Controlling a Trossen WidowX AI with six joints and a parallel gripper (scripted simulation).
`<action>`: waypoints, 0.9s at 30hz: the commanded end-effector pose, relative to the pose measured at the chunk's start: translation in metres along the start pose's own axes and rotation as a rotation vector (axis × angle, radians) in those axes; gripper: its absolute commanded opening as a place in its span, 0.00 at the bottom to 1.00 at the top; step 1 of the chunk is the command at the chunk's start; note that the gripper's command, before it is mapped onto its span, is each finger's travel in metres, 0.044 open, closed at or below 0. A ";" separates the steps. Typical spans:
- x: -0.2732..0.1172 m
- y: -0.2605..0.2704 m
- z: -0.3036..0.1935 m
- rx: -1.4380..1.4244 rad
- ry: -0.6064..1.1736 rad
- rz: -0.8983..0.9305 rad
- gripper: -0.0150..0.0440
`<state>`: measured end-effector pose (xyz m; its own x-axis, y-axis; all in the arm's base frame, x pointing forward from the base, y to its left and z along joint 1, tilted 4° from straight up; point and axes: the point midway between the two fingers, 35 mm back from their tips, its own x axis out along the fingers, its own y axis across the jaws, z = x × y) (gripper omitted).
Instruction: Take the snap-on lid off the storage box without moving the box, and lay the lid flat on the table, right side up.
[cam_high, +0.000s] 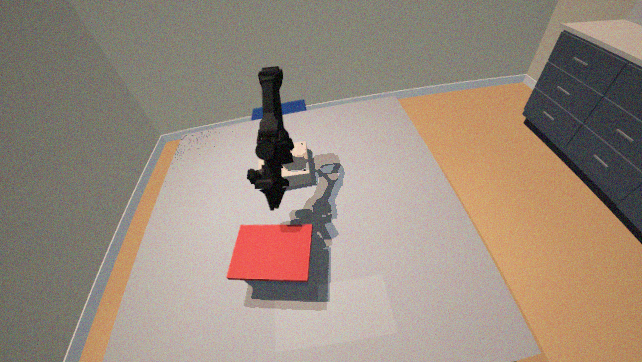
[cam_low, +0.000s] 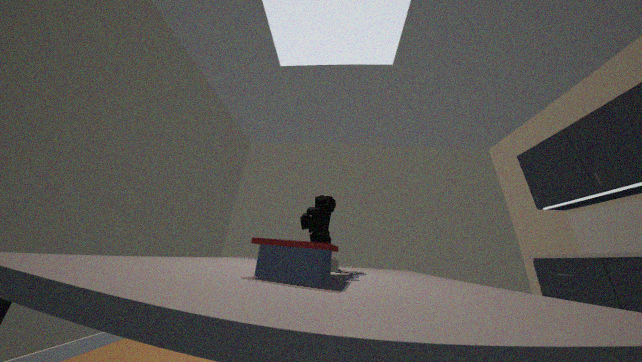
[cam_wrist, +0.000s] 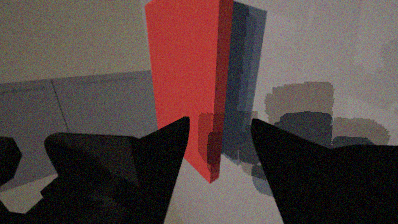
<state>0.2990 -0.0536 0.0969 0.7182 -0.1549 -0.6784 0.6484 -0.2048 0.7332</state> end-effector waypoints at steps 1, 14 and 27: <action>0.002 0.002 0.000 0.006 -0.001 0.018 0.65; 0.022 0.005 0.000 0.005 -0.001 0.018 0.65; 0.042 0.006 0.000 0.005 -0.001 0.020 0.65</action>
<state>0.3295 -0.0601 0.0757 0.7302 -0.1610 -0.6640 0.6332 -0.2057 0.7462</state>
